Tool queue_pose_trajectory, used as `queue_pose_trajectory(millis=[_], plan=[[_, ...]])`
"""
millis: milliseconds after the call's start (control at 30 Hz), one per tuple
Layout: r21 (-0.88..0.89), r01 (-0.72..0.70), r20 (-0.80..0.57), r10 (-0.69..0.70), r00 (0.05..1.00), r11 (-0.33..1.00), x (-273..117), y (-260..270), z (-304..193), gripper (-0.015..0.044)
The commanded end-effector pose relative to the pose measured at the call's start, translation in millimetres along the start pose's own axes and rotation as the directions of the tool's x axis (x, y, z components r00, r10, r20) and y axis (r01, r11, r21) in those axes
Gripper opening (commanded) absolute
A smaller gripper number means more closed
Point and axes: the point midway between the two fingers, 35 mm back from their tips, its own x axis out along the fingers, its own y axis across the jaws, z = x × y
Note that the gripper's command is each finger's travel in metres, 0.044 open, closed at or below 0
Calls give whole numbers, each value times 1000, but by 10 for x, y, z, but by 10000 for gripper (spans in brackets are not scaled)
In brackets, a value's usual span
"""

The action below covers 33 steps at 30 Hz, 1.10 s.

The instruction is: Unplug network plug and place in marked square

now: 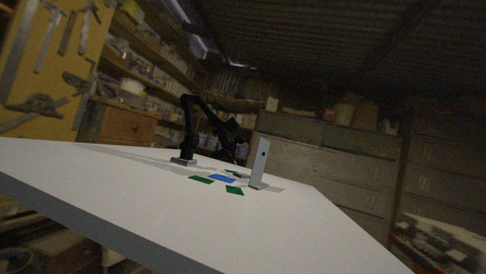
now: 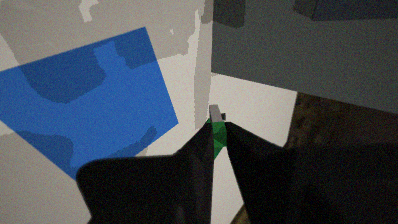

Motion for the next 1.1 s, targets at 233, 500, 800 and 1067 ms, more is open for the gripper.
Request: queue_pose_trajectory(millis=[233, 500, 800, 1067], plan=[[61, -167, 98, 161, 982, 984, -72, 271, -118, 0], [66, -178, 105, 170, 980, 982, -27, 326, -116, 0], [66, -178, 105, 170, 980, 982, 97, 428, -96, 0], [66, -178, 105, 171, 980, 982, 195, 526, -78, 0]])
